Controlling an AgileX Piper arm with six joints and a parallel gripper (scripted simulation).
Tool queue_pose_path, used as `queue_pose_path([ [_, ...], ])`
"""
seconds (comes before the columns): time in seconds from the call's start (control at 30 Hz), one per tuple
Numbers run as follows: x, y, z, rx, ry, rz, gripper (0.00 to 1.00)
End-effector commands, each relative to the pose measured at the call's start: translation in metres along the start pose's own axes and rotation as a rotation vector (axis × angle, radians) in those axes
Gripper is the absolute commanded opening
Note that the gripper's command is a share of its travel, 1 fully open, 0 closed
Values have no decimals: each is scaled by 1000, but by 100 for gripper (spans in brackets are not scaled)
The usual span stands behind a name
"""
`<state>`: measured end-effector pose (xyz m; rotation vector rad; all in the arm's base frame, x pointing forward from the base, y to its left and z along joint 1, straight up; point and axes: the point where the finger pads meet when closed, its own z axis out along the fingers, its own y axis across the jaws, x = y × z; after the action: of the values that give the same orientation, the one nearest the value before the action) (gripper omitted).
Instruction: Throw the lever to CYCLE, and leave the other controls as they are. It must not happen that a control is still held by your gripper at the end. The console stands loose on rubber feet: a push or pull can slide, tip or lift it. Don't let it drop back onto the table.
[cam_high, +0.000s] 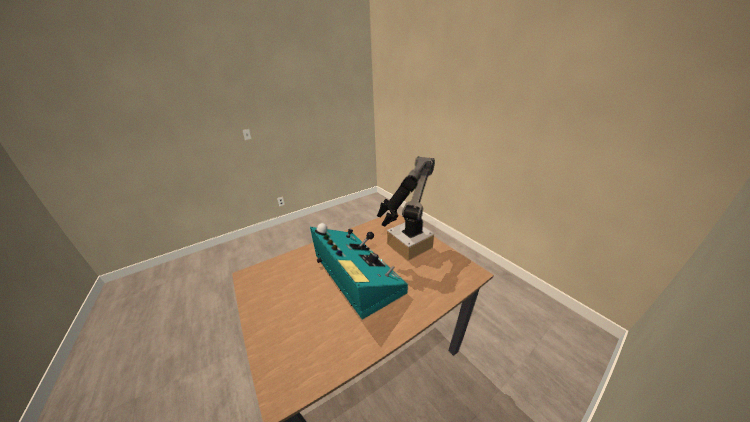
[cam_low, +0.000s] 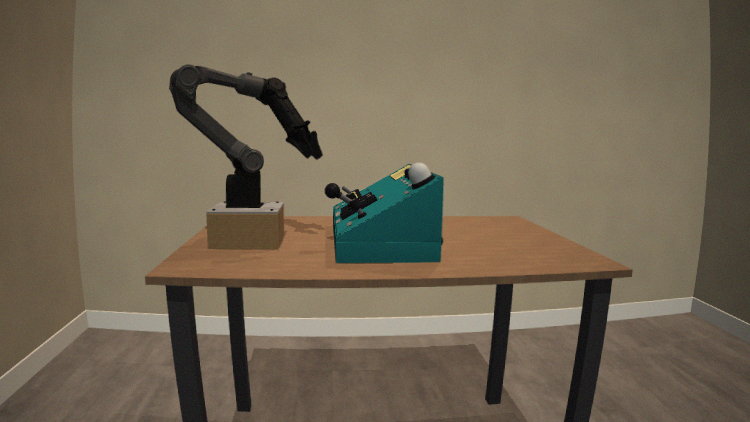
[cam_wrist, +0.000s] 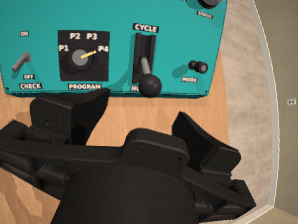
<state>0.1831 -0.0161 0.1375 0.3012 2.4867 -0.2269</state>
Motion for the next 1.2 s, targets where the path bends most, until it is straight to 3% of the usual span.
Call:
queue_pose_path([
  [0.0,-4,9,0,-33,27,-30,100],
  [0.17,-29,33,4,-147,55,-103,100],
  [0.4,-97,34,17,-236,-58,-158,100],
  [0.73,-53,-11,21,-229,80,-194,100],
  [1.17,-39,-19,19,-252,106,-205,100],
])
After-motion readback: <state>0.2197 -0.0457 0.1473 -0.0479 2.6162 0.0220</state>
